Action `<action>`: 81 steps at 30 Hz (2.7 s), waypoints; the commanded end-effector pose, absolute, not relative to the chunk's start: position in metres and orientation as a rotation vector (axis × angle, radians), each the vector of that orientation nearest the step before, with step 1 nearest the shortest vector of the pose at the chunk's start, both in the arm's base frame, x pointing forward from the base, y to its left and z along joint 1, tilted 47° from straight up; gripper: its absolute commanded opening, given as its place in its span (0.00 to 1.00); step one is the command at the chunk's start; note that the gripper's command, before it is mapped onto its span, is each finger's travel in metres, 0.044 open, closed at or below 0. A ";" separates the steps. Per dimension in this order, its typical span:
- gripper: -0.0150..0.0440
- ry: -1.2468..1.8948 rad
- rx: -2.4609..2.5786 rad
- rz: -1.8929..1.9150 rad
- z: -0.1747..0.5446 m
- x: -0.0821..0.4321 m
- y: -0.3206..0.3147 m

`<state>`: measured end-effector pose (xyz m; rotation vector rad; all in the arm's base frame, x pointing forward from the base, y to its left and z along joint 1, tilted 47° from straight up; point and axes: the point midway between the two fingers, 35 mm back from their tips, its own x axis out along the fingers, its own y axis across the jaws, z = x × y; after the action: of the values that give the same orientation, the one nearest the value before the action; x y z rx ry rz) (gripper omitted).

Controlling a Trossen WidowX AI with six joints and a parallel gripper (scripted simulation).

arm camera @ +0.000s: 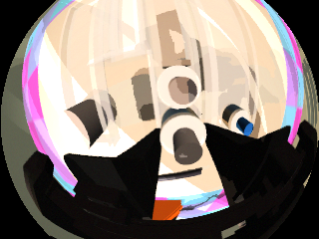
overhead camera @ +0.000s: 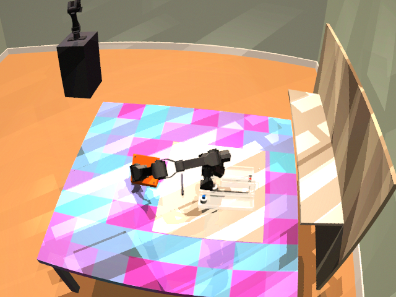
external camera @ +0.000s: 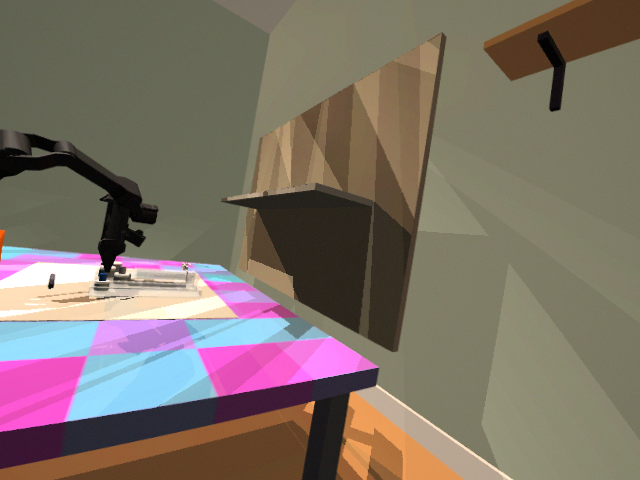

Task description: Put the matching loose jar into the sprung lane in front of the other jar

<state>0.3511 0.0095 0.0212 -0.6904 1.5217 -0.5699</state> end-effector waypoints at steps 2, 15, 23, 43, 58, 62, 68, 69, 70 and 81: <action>0.25 1.497 -0.687 -0.581 0.020 0.356 0.006; 0.25 1.497 -0.687 -0.582 0.018 0.356 0.003; 0.25 1.497 -0.687 -0.582 0.017 0.355 0.001; 0.25 1.497 -0.687 -0.582 0.013 0.354 -0.003; 0.25 1.497 -0.687 -0.582 0.011 0.354 -0.006; 0.25 1.497 -0.687 -0.582 0.011 0.354 -0.006; 0.25 1.497 -0.687 -0.582 0.011 0.353 -0.006; 0.25 1.497 -0.687 -0.582 0.011 0.352 -0.006; 0.25 1.497 -0.687 -0.582 0.011 0.352 -0.006; 0.25 1.497 -0.687 -0.582 0.011 0.350 -0.006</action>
<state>0.3487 -0.0042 0.0097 -0.6846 1.5115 -0.5741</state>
